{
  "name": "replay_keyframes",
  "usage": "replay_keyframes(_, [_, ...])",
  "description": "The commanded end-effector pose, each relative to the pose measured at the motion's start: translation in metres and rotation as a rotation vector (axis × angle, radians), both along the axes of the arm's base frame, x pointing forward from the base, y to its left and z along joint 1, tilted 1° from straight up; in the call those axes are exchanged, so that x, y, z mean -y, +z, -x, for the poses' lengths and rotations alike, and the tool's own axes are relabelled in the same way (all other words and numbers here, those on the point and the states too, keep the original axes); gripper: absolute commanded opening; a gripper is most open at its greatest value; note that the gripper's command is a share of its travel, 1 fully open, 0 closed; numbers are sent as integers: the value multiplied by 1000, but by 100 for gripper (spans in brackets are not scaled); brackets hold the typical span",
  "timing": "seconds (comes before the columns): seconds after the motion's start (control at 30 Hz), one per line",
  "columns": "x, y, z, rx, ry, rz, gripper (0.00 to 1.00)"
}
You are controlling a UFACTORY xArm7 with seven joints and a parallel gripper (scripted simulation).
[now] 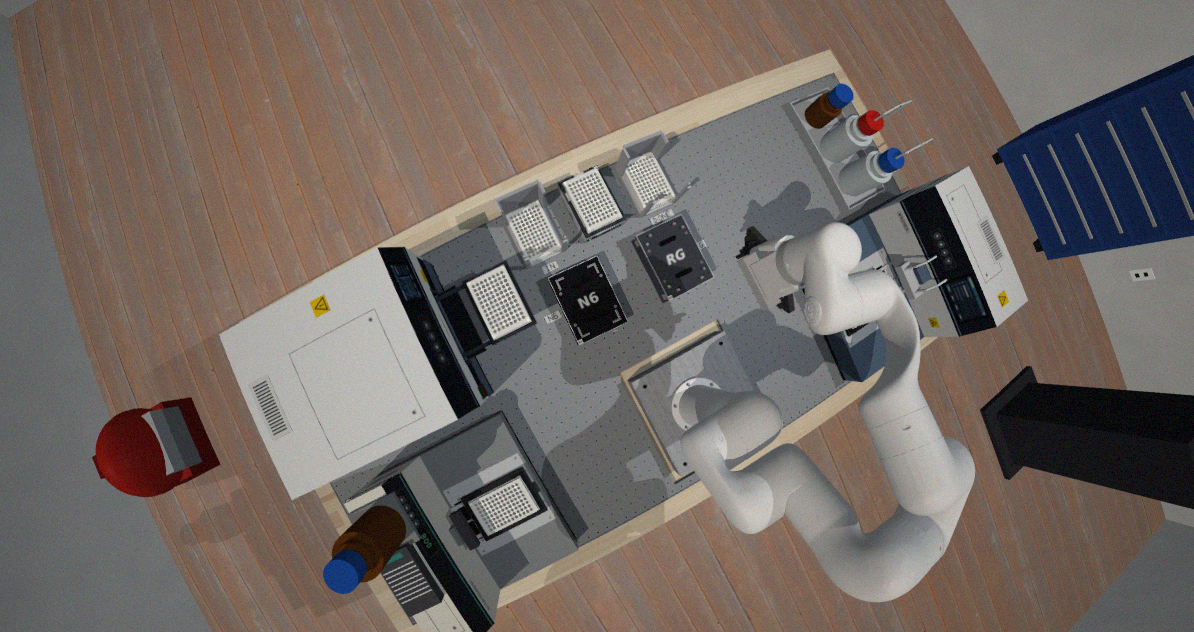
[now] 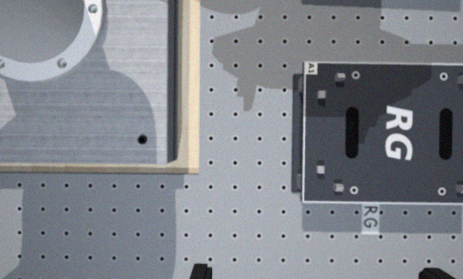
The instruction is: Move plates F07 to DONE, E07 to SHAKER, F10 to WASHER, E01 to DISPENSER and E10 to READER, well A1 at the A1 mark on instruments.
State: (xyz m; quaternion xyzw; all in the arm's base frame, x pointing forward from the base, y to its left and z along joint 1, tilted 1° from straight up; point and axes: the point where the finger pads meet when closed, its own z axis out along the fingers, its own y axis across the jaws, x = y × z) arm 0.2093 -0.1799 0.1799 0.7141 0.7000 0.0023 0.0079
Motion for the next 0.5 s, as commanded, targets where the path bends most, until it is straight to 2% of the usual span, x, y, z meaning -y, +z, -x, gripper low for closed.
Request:
replay_keyframes(0.0, [-8,2,-6,4,-1,3,100])
replay_keyframes(0.47, [-44,1,-24,5,-1,2,100])
